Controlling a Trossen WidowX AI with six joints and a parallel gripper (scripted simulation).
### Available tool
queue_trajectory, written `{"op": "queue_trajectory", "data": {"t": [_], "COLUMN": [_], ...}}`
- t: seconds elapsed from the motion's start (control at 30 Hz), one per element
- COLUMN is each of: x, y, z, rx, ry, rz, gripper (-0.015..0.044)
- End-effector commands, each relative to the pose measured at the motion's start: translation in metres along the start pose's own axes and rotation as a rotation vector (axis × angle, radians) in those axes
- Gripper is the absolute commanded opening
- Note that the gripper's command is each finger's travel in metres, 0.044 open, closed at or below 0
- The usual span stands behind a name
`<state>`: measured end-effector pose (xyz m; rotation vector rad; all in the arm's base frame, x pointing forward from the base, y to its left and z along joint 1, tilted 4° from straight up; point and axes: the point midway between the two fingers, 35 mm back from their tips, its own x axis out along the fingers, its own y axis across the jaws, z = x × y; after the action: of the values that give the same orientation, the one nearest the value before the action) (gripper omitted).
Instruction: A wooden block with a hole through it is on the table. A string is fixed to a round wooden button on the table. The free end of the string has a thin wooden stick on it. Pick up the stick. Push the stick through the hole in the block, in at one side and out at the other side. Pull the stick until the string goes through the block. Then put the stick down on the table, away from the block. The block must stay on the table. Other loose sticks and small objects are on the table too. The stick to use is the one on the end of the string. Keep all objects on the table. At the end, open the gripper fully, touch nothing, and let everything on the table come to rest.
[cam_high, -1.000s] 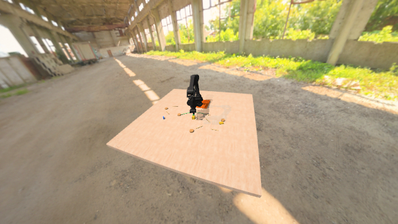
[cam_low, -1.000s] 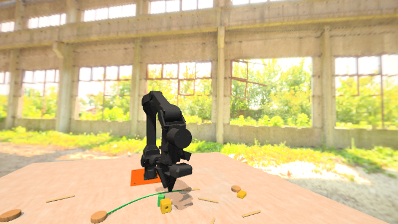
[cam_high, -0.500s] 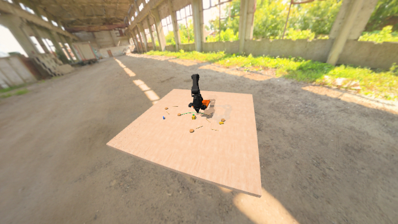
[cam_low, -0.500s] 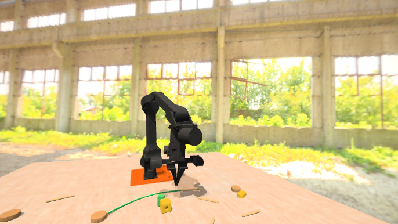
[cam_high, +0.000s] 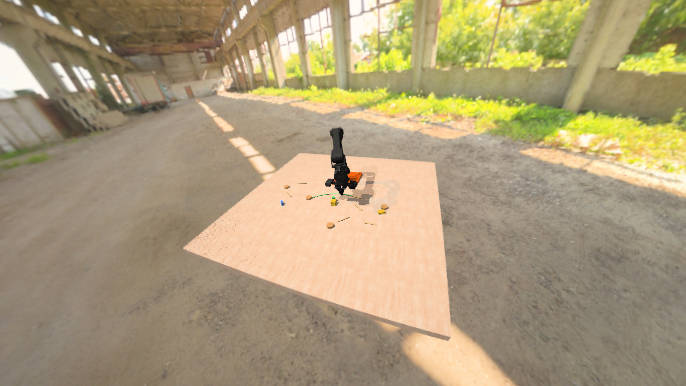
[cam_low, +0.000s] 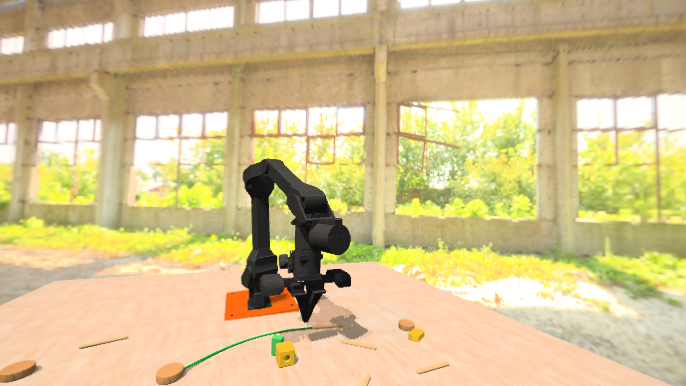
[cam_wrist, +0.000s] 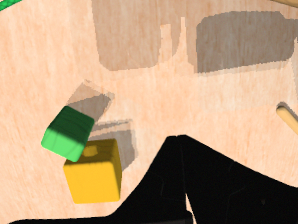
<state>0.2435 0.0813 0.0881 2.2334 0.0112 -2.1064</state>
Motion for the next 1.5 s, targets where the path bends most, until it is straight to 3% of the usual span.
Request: {"op": "queue_trajectory", "data": {"t": [0.0, 0.73, 1.47], "x": [0.007, 0.035, 0.02], "y": [0.0, 0.0, 0.03], "z": [0.0, 0.0, -0.004], "rx": [-0.006, 0.017, 2.228], "ry": [-0.003, -0.001, 0.003], "rz": [0.002, 0.001, 0.003], "gripper": [0.0, 0.0, 0.0]}}
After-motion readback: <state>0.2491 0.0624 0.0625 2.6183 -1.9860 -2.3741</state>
